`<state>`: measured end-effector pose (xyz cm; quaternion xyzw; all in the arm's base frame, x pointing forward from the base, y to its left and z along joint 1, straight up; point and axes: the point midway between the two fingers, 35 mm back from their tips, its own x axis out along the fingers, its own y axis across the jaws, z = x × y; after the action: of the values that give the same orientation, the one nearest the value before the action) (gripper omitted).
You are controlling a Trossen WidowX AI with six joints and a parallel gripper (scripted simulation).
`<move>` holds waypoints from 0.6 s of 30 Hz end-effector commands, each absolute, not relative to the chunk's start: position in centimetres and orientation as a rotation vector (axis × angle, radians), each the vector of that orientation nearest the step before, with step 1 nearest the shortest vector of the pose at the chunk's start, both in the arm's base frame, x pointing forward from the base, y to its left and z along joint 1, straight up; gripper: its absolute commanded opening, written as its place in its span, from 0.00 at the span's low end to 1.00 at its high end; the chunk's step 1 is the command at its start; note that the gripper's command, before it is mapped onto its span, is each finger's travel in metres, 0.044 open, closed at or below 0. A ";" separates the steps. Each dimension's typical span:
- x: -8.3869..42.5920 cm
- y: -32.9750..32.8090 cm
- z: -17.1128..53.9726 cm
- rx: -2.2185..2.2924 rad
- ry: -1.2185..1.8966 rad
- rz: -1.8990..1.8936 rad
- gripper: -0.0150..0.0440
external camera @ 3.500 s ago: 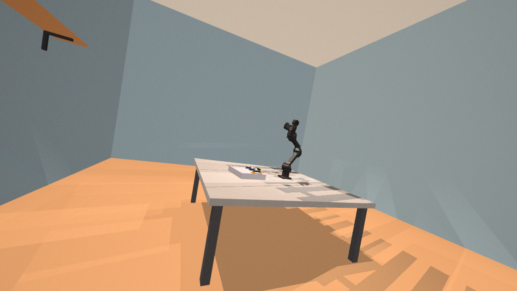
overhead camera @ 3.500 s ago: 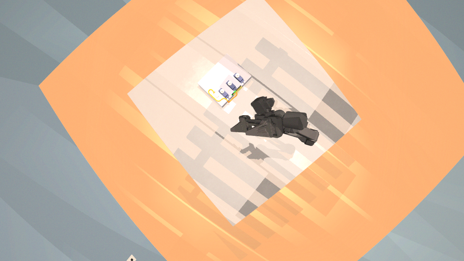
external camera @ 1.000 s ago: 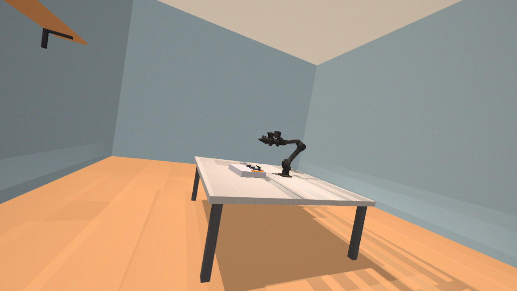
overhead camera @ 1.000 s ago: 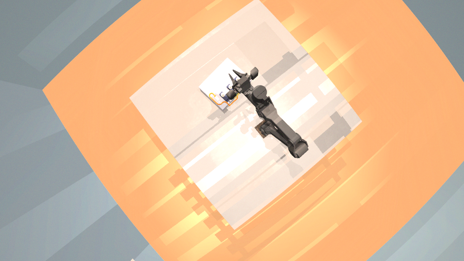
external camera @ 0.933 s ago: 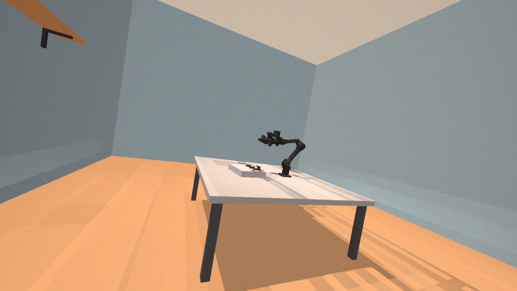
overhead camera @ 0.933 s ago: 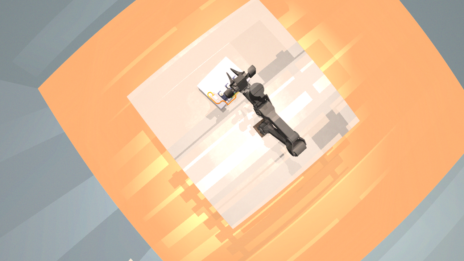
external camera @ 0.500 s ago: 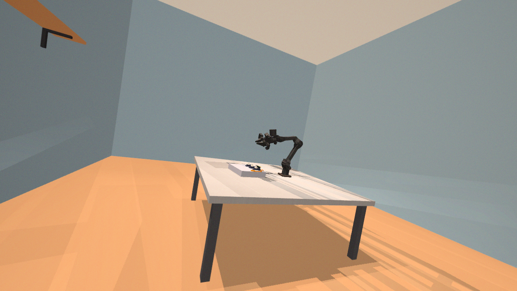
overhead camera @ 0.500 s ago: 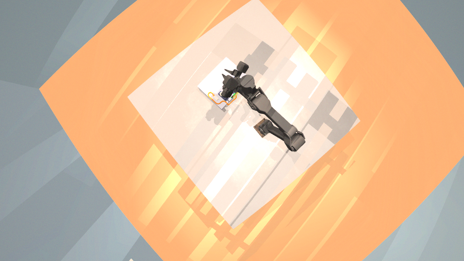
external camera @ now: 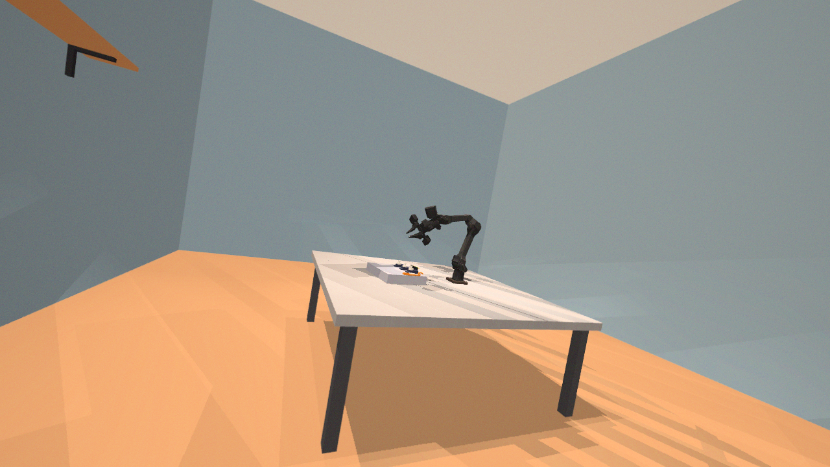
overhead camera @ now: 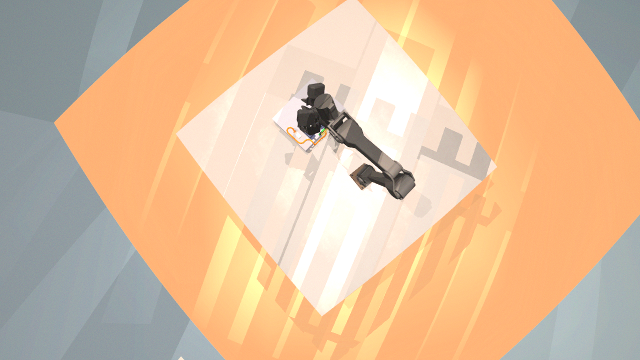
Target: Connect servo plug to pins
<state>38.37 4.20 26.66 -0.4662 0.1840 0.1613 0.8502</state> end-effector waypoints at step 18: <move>40.5 7.0 22.4 -1.544 0.498 0.763 0.45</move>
<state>40.15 6.56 22.72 -0.6459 0.2202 0.3077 0.6631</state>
